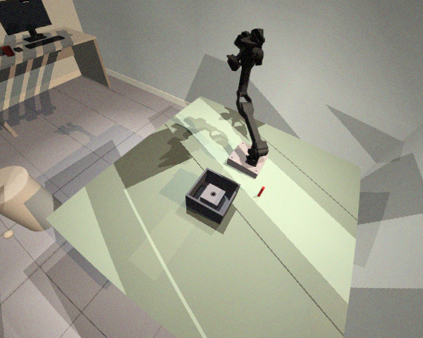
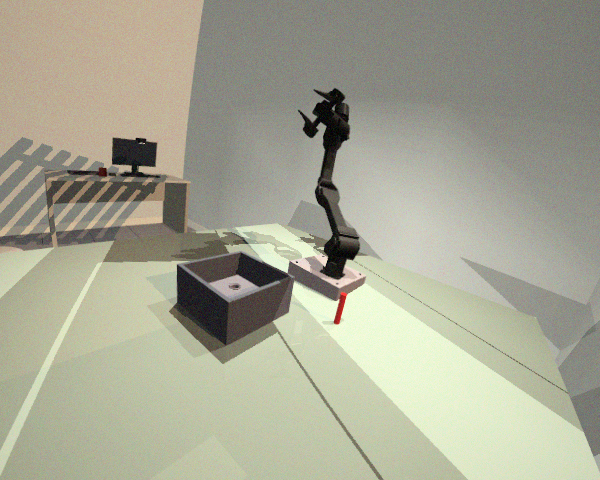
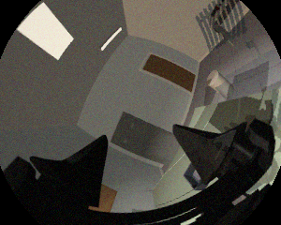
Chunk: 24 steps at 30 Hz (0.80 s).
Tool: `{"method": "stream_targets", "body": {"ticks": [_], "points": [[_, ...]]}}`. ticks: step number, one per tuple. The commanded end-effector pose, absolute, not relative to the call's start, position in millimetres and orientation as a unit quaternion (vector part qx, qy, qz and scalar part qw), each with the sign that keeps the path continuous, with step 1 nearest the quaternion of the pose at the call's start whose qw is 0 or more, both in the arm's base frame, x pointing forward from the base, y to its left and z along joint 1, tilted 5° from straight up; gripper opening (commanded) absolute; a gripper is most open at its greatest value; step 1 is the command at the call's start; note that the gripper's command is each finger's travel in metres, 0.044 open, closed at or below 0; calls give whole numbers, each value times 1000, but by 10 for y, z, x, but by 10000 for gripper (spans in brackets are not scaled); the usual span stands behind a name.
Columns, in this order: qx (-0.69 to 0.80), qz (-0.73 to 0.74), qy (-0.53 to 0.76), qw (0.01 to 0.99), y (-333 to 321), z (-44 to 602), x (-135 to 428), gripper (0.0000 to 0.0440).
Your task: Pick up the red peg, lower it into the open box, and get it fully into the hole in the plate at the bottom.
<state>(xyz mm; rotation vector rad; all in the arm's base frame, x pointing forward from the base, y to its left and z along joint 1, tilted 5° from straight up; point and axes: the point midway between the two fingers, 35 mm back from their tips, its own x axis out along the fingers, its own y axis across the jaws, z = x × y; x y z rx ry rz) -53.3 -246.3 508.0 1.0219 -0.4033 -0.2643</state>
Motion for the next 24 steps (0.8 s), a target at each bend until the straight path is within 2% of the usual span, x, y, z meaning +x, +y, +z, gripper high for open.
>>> {"method": "stream_targets", "body": {"ticks": [1, 3, 13, 24], "points": [[483, -120, -190, 846, -2416, 5106, -515, 420], [477, -109, -185, 852, -2281, 5162, -449, 440], [397, -62, -76, 913, -1119, 5284, 396, 440], [316, -60, 97, 942, -177, 4721, 1314, 440]]}}
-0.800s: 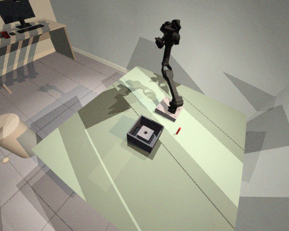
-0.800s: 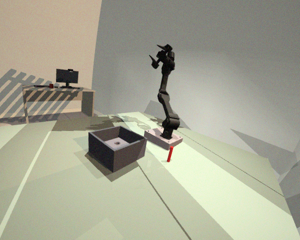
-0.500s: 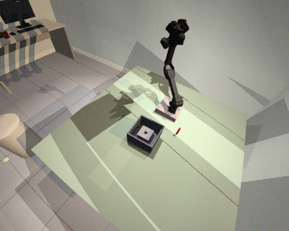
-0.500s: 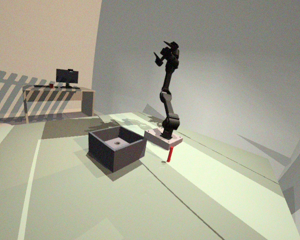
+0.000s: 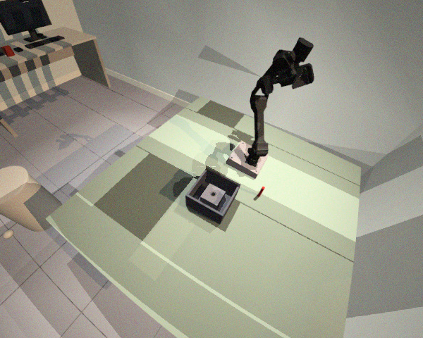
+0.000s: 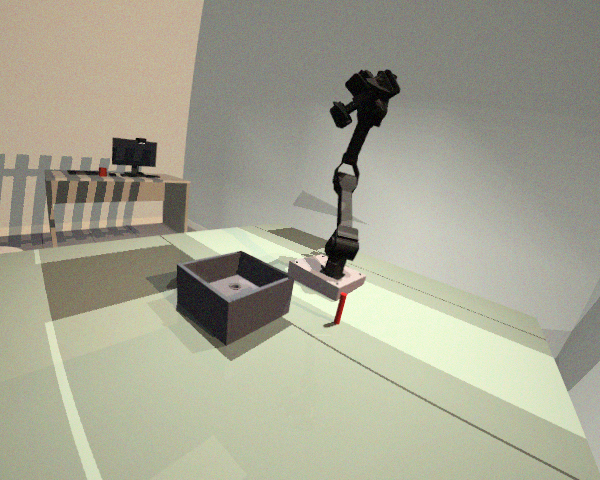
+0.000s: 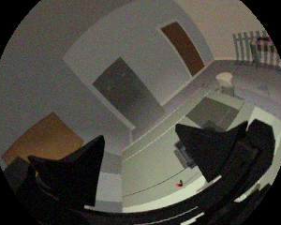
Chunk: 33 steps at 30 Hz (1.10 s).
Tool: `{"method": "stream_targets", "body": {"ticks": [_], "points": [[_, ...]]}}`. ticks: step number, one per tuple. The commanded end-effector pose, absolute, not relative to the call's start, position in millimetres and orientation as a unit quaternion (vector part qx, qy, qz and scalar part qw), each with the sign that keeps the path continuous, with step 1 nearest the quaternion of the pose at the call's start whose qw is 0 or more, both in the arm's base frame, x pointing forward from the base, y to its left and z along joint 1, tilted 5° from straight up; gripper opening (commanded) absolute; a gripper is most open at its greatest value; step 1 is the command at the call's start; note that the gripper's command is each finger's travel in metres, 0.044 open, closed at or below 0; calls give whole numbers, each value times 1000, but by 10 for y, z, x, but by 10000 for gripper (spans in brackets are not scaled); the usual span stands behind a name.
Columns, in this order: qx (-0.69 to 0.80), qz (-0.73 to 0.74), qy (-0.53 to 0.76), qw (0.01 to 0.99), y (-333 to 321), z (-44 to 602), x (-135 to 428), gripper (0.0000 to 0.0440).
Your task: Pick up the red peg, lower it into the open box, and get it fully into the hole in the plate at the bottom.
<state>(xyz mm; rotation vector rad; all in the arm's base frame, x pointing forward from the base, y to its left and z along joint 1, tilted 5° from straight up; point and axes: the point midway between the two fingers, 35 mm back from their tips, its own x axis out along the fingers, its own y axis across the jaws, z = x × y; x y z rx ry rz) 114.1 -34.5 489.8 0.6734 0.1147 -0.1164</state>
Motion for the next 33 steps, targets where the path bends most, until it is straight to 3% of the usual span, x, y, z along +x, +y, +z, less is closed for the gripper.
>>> {"method": "stream_targets", "body": {"ticks": [1, 16, 33], "points": [[310, -62, 114, 942, -118, 4645, 1378, 440], [238, -111, 359, 896, 459, 3341, 1964, 440], [177, -211, 572, 773, 776, 1936, 1896, 440]]}}
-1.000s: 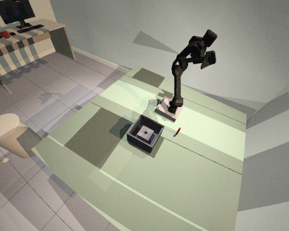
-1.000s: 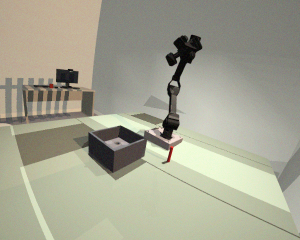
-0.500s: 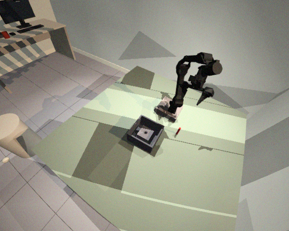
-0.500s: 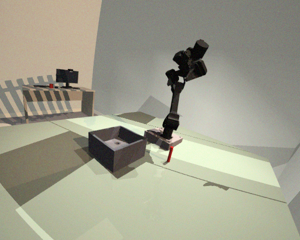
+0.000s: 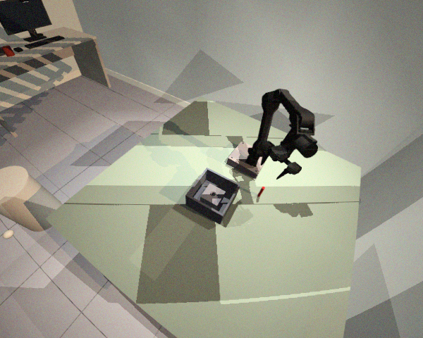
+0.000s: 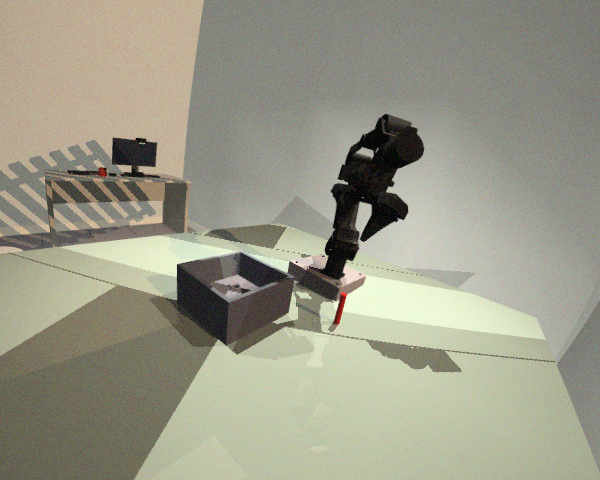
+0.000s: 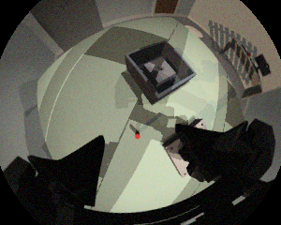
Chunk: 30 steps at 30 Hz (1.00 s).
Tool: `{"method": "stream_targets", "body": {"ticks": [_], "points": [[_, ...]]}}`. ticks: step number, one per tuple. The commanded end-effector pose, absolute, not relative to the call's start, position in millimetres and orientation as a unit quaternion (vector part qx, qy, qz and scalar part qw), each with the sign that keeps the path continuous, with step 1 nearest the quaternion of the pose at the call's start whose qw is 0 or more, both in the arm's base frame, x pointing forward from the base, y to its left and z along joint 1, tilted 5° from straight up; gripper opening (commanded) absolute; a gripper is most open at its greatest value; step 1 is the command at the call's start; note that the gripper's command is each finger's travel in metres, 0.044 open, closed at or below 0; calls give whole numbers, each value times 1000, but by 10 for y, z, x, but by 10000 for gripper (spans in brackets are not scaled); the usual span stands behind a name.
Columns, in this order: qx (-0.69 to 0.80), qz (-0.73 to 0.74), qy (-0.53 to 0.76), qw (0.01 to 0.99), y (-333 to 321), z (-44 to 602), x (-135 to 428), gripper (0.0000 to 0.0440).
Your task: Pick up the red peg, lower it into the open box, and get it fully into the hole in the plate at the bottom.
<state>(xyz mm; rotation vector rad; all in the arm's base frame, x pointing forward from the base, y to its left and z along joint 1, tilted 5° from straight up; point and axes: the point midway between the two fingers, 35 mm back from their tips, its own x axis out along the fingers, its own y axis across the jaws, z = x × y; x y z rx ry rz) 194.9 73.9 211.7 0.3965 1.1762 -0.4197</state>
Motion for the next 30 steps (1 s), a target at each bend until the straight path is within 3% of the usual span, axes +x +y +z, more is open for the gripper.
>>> {"method": "stream_targets", "body": {"ticks": [1, 14, 30], "points": [[173, -217, 580, 766, 789, 1868, 1880, 440], [147, -278, 638, 702, 931, 1098, 1743, 440], [145, -293, 633, 702, 999, 325, 1763, 440]]}}
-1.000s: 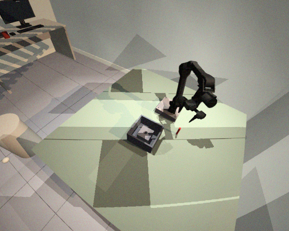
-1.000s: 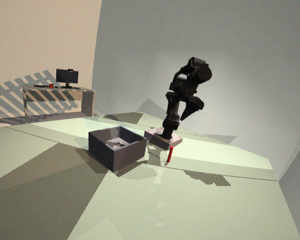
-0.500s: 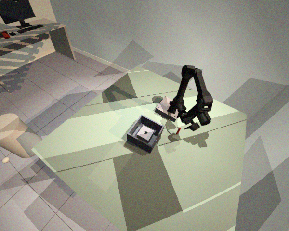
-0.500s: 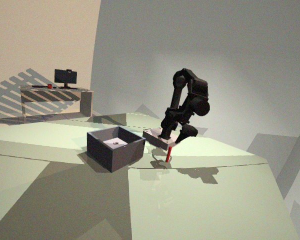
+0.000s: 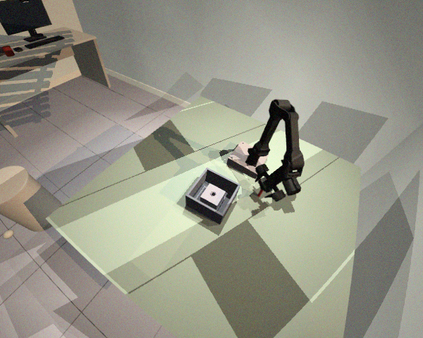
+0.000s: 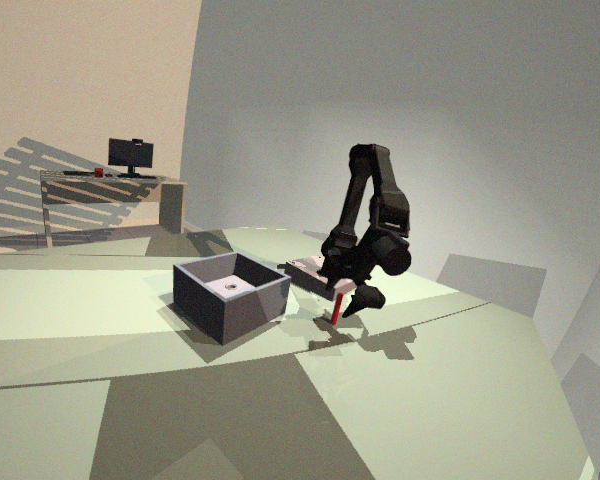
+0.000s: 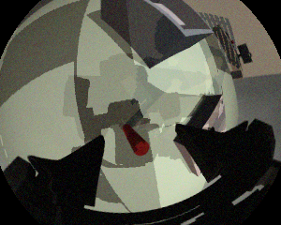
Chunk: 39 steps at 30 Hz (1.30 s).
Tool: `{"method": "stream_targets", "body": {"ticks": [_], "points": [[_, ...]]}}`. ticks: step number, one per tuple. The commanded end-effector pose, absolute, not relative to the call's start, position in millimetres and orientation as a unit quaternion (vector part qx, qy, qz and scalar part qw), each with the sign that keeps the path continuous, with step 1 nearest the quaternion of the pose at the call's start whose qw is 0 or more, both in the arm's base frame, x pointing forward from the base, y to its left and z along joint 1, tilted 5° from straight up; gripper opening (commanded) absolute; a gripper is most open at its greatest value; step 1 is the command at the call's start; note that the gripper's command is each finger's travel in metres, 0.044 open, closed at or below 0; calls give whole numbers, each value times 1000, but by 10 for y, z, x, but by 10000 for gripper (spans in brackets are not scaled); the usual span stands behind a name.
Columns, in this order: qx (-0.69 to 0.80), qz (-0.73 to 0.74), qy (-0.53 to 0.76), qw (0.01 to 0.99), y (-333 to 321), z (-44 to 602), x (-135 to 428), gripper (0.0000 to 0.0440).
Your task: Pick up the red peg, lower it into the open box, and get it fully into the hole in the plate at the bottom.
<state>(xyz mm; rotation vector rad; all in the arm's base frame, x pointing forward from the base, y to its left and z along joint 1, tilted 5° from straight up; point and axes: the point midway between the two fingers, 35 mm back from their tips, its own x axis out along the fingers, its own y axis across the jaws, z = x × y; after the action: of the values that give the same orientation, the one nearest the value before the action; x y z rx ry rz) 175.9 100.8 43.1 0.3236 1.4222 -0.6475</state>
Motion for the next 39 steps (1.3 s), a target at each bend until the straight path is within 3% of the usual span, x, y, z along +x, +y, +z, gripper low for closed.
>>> {"method": "stream_targets", "body": {"ticks": [1, 5, 20, 26, 39], "points": [[145, -293, 632, 703, 998, 288, 1767, 440], [142, -294, 632, 703, 984, 166, 1767, 408], [133, -329, 649, 673, 917, -49, 1728, 25], [119, -342, 625, 692, 803, 184, 1867, 0], [131, -376, 574, 716, 565, 830, 2165, 0]]}}
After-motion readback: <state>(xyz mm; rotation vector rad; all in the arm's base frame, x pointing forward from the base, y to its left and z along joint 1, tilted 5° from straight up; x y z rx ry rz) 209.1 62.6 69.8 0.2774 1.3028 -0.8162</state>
